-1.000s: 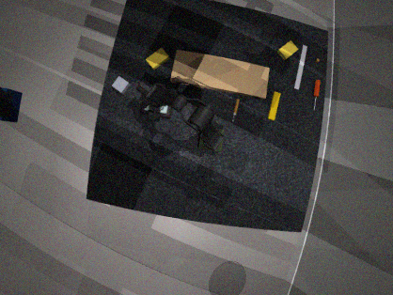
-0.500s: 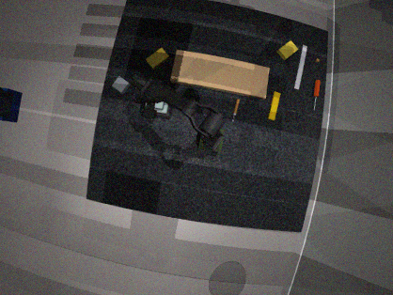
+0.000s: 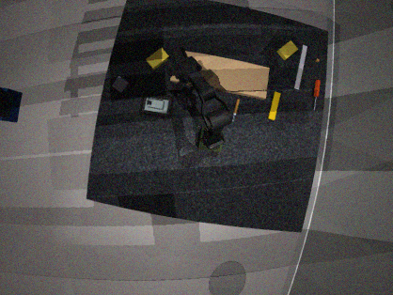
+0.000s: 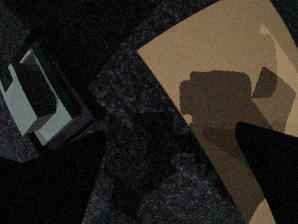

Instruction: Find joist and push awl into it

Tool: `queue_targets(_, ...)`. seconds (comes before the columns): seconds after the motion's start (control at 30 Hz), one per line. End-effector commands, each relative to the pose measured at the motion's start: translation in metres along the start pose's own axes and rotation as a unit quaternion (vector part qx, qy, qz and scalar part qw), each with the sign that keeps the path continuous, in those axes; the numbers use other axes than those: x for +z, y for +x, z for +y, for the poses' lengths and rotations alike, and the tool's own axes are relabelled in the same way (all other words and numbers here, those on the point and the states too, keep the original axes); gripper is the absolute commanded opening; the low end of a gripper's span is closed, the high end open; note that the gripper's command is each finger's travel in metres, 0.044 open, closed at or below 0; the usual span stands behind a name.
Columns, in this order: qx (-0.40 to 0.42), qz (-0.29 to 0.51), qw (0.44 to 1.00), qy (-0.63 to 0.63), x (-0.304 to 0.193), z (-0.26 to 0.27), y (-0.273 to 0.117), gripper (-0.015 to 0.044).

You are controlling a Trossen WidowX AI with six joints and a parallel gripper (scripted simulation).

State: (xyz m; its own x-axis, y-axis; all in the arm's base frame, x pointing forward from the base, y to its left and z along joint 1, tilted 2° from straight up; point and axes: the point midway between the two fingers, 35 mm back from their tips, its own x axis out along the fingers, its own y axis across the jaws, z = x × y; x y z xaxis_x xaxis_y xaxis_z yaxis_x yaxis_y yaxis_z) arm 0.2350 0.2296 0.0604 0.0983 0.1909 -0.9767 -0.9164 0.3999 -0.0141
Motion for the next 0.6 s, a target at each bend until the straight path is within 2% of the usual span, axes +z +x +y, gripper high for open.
queue_targets(0.0, -0.017, 0.028, 0.994, 0.106, -0.042, -0.05, 0.002, 0.044)
queue_targets(0.3, -0.043, 0.074, 0.936, 0.342, -0.159, -0.129, -0.005, 0.044)
queue_targets(0.57, -0.048, 0.104, 0.847, 0.519, -0.265, -0.146, -0.016, 0.044)
